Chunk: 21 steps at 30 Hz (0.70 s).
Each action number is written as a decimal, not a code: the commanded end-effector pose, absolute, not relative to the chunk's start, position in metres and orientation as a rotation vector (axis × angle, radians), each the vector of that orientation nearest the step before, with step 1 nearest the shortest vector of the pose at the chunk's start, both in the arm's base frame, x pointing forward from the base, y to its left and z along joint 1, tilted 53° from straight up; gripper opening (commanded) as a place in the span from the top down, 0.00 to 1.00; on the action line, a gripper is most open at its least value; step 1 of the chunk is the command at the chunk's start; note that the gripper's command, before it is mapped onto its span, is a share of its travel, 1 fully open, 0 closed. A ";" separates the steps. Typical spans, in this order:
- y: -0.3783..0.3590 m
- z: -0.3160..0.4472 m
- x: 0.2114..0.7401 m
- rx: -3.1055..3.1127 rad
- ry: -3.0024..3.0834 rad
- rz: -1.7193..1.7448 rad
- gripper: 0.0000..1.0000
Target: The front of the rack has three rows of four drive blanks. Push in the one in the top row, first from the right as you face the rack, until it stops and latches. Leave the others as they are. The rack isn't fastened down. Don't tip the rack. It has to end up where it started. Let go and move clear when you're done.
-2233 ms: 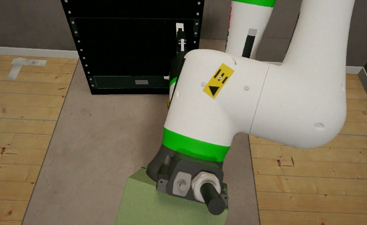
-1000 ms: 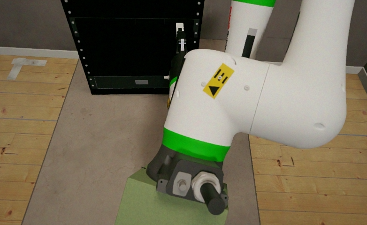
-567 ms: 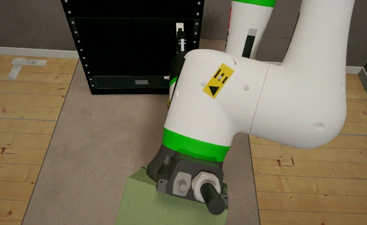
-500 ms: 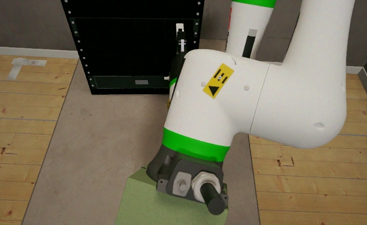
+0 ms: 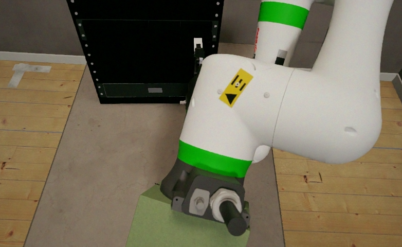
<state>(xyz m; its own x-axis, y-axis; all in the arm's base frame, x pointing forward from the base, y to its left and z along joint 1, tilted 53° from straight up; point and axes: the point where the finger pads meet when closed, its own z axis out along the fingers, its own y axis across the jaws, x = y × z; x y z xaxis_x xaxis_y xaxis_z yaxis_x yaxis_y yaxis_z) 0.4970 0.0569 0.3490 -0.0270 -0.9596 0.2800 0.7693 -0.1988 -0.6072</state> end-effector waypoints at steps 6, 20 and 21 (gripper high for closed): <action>0.054 0.338 0.488 -0.754 0.331 -1.617 0.90; 0.054 0.338 0.488 -0.754 0.331 -1.617 0.90; 0.054 0.338 0.488 -0.754 0.331 -1.617 0.90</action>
<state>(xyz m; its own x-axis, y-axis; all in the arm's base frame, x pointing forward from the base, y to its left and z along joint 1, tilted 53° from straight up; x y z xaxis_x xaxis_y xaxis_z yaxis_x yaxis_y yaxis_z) 0.4880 0.0542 0.3378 -0.0269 -0.9589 0.2825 0.7704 -0.2000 -0.6054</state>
